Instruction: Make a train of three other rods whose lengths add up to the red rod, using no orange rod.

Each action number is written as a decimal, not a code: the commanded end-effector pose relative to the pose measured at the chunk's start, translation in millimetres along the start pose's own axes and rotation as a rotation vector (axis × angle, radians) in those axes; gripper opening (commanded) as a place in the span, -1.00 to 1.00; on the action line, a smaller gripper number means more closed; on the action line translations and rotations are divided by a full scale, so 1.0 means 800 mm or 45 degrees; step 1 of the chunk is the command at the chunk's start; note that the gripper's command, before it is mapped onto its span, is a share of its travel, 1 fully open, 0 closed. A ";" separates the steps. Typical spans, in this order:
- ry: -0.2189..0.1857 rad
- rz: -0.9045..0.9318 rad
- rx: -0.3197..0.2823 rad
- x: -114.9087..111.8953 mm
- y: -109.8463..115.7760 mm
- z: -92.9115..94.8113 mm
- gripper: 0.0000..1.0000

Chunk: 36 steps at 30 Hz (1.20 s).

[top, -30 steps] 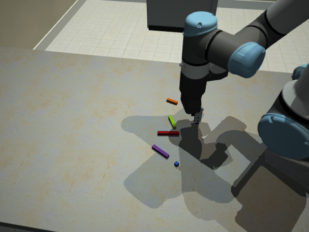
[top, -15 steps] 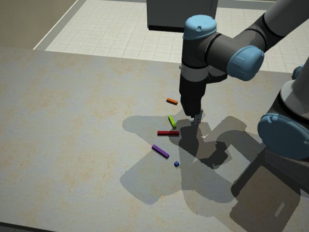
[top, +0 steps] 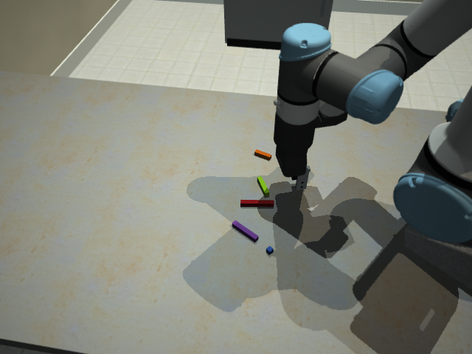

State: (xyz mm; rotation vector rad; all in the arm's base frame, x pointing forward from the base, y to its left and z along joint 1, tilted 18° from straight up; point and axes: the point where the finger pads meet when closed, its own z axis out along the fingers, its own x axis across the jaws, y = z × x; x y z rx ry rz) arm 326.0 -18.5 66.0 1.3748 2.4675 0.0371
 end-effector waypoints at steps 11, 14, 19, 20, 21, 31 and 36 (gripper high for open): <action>-0.001 0.000 -0.001 0.000 0.000 0.000 0.07; -0.001 0.000 -0.001 0.000 0.000 0.000 0.07; -0.001 0.000 -0.001 0.000 0.000 0.000 0.07; -0.001 0.000 -0.001 0.000 0.000 0.000 0.07; -0.001 0.000 -0.001 0.000 0.000 0.000 0.07; -0.001 0.000 -0.001 0.000 0.000 0.002 0.07; -0.001 0.000 -0.001 0.000 0.000 0.008 0.07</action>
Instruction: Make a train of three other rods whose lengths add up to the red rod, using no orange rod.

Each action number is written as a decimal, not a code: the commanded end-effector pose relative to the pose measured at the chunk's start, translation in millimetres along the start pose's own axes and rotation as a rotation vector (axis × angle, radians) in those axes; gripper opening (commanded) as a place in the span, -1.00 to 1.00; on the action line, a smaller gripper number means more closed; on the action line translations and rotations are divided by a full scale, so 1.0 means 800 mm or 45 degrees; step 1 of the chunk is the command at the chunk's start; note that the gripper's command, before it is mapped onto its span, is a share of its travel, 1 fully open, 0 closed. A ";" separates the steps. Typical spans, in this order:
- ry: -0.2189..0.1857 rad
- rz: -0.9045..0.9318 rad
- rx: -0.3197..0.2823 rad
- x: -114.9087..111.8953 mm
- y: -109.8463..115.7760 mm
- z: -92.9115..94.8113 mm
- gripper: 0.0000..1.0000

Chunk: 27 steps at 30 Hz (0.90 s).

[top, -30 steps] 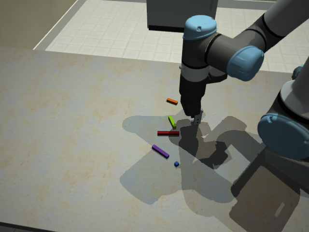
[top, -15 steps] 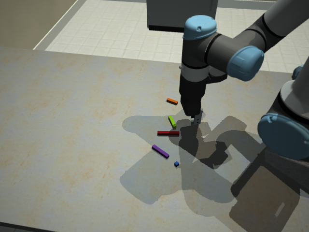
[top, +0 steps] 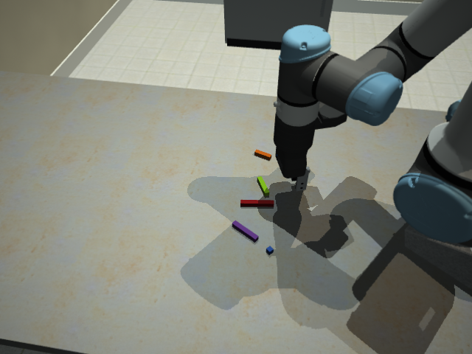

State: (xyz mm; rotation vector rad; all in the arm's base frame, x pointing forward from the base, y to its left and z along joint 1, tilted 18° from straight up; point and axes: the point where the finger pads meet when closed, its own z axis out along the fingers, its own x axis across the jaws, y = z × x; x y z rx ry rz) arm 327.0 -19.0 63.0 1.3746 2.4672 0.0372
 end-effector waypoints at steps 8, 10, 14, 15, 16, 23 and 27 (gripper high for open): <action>-0.001 0.000 -0.001 0.000 0.000 0.014 0.07; -0.001 0.000 -0.001 0.000 0.000 0.015 0.07; -0.001 0.000 -0.001 0.000 0.000 0.016 0.07; -0.001 0.000 -0.001 0.000 0.000 0.017 0.07; -0.001 0.000 -0.001 0.000 0.000 0.017 0.07; -0.001 0.000 -0.001 0.000 0.000 0.017 0.07; -0.001 0.000 -0.001 0.000 0.000 0.017 0.07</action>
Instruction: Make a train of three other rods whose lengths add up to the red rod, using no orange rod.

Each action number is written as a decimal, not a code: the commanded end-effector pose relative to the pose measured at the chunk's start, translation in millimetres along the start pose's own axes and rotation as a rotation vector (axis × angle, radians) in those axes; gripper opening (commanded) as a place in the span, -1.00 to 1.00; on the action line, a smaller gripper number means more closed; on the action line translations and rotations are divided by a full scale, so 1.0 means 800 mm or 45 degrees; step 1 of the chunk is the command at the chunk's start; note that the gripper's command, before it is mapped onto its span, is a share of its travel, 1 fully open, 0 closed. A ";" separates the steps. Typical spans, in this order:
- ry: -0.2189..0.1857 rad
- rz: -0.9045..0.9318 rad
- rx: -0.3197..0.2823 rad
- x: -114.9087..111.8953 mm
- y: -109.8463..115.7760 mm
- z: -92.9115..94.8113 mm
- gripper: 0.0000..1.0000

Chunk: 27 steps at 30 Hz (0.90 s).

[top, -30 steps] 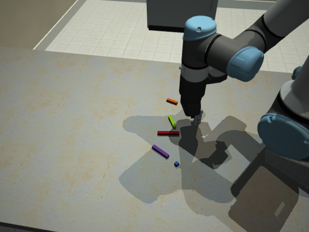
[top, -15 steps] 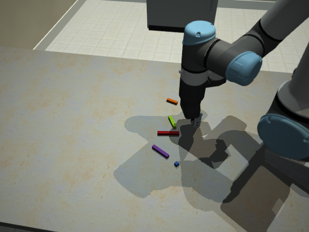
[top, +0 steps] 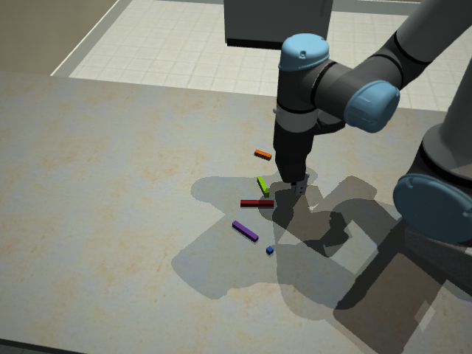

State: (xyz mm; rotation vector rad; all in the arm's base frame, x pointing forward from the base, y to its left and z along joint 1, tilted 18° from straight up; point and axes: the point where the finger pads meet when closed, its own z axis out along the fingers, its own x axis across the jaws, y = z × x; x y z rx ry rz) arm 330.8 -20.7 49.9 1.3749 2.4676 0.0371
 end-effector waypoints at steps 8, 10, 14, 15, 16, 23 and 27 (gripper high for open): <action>-0.001 0.000 -0.001 0.000 0.000 0.000 0.07; -0.001 0.000 -0.001 0.000 0.000 0.000 0.07; -0.001 0.000 -0.001 0.000 0.000 0.000 0.07; -0.001 0.000 -0.001 0.000 0.000 0.000 0.07; -0.001 0.000 -0.001 0.000 0.000 0.000 0.07; -0.001 0.000 -0.001 0.000 0.000 0.000 0.07; -0.001 0.000 -0.001 0.000 0.000 0.000 -0.52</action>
